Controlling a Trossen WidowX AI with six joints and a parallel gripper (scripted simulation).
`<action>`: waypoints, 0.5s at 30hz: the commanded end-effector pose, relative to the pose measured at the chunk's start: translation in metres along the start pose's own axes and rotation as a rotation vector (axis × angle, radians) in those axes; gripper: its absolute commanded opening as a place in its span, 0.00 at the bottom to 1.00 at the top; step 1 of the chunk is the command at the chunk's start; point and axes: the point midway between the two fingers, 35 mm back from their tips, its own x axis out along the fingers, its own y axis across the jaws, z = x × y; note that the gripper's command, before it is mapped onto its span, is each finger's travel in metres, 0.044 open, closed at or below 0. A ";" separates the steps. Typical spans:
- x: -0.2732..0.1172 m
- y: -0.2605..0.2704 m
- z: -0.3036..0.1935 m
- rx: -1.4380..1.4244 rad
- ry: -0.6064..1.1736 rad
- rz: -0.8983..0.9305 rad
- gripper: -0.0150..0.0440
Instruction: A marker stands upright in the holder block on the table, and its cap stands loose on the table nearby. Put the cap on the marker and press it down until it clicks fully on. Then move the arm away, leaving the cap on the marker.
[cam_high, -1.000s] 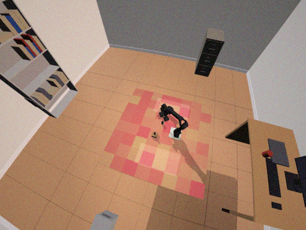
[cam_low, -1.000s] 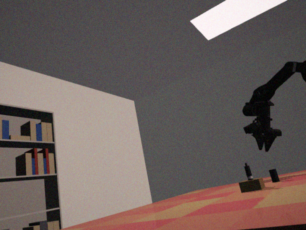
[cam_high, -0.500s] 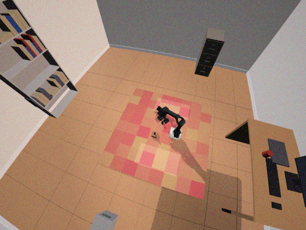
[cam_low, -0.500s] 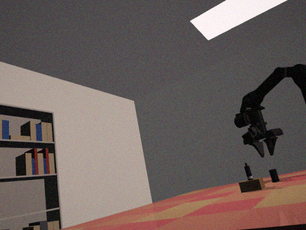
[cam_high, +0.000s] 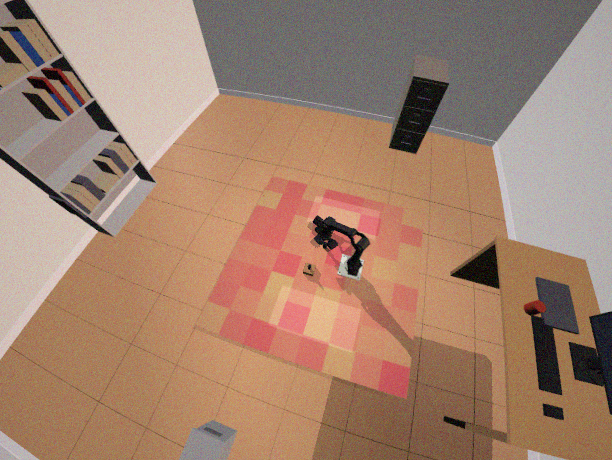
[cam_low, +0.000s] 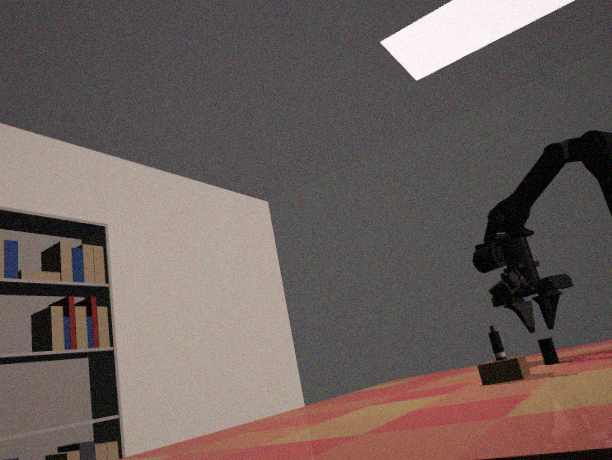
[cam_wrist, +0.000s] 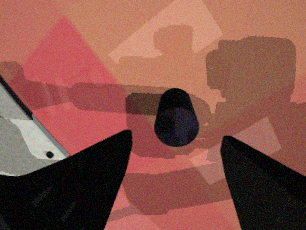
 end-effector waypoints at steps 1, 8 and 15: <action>0.007 0.000 -0.001 -0.004 0.005 0.001 0.67; 0.019 -0.001 -0.001 -0.004 0.005 0.001 0.67; 0.030 -0.001 -0.001 -0.004 0.005 0.001 0.67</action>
